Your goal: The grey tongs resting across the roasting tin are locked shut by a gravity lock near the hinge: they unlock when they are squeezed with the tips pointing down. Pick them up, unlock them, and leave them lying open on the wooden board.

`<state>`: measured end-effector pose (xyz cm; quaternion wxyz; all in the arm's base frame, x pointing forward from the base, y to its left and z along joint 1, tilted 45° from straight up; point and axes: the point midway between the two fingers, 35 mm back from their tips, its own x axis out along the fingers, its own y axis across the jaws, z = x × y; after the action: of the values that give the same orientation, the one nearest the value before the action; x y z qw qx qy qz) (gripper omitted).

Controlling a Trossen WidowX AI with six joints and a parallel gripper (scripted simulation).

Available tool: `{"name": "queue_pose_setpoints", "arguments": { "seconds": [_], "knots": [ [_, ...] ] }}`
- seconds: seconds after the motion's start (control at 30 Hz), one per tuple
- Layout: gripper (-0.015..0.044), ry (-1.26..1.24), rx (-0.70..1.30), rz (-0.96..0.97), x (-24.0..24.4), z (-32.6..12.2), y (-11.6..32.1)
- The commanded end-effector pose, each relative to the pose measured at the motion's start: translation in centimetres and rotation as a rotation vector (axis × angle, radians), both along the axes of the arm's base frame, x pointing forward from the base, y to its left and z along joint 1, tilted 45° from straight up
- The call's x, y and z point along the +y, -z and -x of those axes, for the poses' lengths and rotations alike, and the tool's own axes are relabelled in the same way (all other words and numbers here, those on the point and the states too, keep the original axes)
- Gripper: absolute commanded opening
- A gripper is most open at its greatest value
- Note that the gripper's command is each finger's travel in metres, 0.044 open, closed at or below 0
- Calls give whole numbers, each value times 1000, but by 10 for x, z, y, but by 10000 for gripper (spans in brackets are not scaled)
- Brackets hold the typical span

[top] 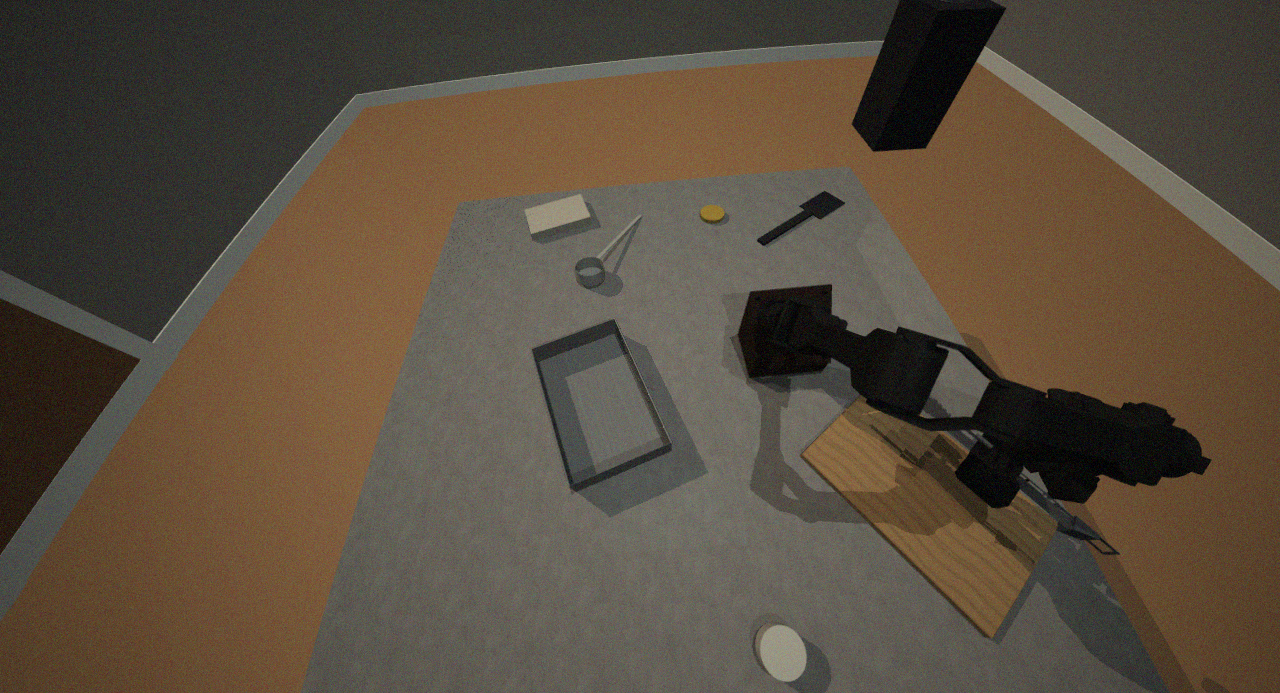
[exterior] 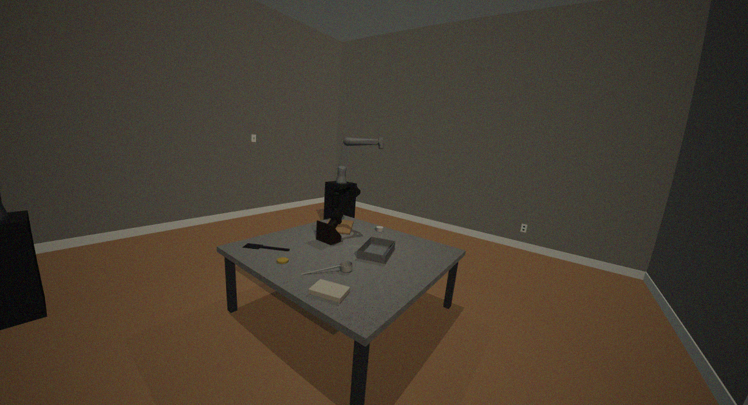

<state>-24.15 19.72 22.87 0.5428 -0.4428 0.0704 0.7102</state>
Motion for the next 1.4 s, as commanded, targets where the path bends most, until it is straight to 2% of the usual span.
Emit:
{"name": "queue_pose_setpoints", "arguments": {
  "seconds": [0.0, 1.17, 1.37],
  "knots": [
    [-150, -7, -1, 2, 4, 1, 4],
    [-150, -9, -2, -10, 39, -5, 37],
    [7, -2, -2, -11, 39, -6, 36]
  ]
}}
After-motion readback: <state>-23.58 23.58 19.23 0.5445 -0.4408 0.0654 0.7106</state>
